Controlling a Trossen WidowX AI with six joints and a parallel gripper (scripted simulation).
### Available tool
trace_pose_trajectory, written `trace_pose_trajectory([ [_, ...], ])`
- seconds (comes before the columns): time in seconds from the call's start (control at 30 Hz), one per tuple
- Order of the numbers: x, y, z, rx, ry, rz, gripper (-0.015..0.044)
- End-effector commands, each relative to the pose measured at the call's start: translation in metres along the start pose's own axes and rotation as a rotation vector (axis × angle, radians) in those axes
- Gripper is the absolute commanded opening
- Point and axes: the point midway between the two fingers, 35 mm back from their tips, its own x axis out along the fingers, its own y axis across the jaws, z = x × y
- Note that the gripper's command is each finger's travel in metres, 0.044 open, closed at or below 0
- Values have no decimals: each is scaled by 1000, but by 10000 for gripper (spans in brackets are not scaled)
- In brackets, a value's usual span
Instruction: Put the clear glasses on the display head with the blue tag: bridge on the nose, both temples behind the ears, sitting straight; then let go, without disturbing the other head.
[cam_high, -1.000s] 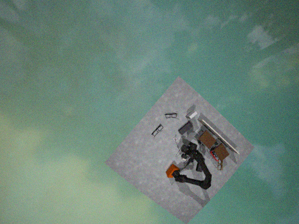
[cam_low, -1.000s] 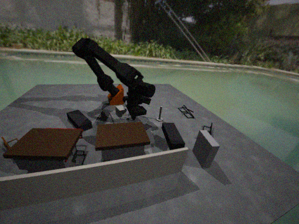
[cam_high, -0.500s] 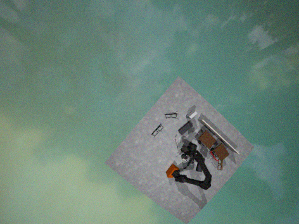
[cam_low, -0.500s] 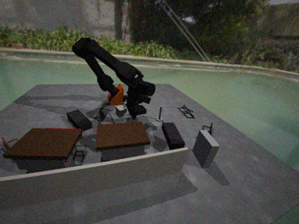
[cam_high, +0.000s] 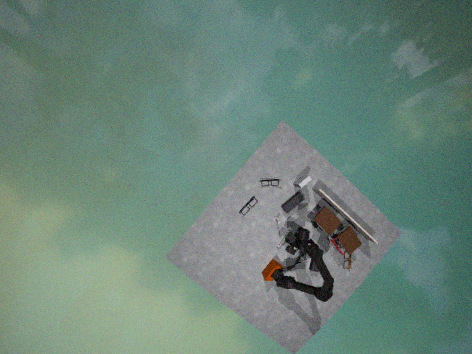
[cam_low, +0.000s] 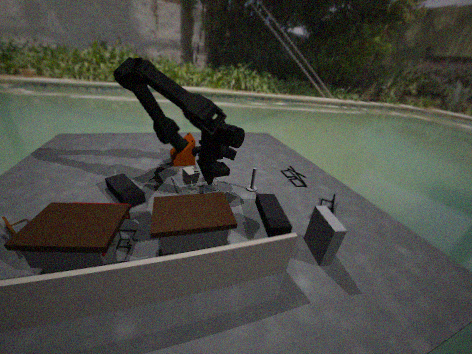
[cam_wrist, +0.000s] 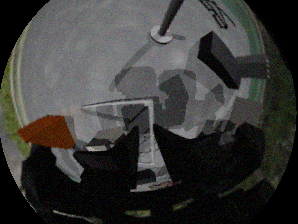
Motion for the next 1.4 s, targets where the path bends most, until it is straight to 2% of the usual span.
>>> trace_pose_trajectory([
  [0.0,-24,-9,1,9,-9,-12,107],
  [0.1,-43,-12,1,9,-9,-12,107],
  [0.2,-45,-12,1,9,-9,-12,107],
  [0.33,-39,-11,2,2,-6,-18,200],
  [0.63,-43,-4,-1,-4,-9,-12,200],
  [0.7,-43,-4,-1,-4,-9,-12,147],
  [0.73,-43,-4,-1,-4,-9,-12,140],
  [1.37,-24,-6,0,-4,-10,-12,140],
])
